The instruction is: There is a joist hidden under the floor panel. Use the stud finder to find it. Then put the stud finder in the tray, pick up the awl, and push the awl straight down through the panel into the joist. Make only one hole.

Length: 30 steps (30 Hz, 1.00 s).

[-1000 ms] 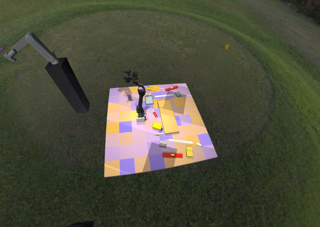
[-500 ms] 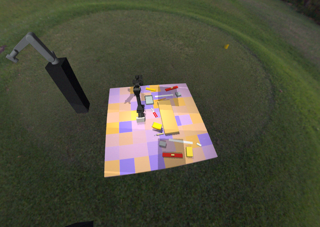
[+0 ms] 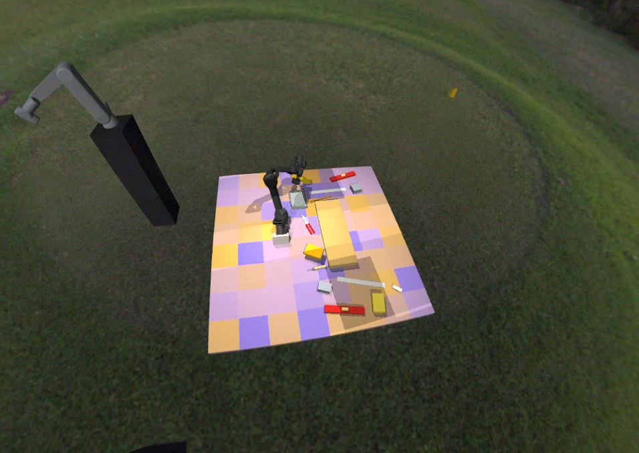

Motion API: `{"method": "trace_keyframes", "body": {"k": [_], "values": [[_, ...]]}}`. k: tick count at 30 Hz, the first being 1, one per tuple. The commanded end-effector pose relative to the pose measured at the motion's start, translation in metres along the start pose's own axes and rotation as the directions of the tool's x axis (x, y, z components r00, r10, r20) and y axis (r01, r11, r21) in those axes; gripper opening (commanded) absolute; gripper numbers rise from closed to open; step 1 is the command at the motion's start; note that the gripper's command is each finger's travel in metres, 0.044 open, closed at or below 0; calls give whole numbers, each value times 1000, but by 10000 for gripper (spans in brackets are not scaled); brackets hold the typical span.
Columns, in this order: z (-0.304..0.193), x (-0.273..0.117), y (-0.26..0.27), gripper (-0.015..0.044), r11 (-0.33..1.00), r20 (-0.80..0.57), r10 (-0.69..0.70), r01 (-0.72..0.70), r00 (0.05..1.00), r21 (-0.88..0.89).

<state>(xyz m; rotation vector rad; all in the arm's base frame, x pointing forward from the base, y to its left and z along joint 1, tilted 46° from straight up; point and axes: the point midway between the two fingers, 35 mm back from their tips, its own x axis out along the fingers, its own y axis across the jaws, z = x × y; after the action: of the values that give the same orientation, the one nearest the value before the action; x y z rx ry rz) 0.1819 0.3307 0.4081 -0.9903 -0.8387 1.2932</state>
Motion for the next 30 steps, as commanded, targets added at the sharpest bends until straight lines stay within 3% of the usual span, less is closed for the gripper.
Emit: {"method": "trace_keyframes", "body": {"k": [1, 8, 15, 18, 23, 30], "values": [[-68, -13, 10, 440, 993, -172, 29, -9, 985, 118], [-171, -57, 33, 440, 942, -414, 103, 45, 904, 332], [-258, -123, 72, 440, 822, -591, 212, 186, 778, 539], [-277, -154, 83, 440, 824, -669, 238, 218, 704, 522], [-315, -206, 124, 440, 683, -710, 343, 356, 615, 638], [-346, -292, 196, 440, 375, -703, 498, 605, 508, 702]]}}
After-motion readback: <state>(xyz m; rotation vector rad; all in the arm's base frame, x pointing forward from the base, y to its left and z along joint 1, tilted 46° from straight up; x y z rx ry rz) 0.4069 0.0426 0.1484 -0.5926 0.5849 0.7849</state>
